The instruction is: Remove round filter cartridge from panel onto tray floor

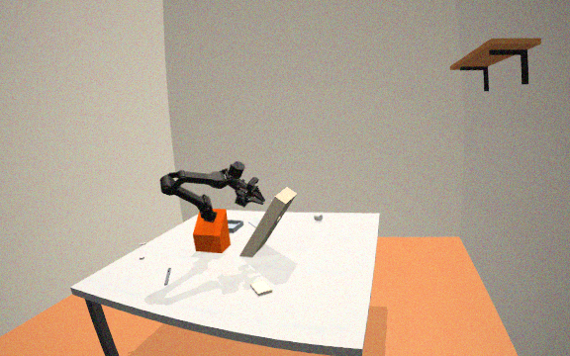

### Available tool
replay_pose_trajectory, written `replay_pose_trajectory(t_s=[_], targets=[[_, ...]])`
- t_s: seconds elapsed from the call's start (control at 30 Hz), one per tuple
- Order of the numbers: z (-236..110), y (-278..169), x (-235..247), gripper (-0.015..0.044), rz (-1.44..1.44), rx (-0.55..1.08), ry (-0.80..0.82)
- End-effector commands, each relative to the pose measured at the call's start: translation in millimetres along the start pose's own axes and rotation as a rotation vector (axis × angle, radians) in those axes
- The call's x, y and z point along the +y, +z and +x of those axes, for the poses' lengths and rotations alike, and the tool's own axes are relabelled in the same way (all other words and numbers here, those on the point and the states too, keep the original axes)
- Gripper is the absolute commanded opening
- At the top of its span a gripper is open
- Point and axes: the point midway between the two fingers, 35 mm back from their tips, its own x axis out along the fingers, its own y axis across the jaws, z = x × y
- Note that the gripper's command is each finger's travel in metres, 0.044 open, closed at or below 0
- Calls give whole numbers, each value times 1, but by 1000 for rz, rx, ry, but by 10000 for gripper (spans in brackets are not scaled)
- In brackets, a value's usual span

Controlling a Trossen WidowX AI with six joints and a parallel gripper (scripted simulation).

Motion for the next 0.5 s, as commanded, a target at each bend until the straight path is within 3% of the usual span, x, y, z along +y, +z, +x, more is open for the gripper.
replay_pose_trajectory(t_s=[0.0, 0.47], targets=[[-19, -23, -34, 112, -263, -44, 28], [-19, -24, -35, 112, -273, -45, 30]])
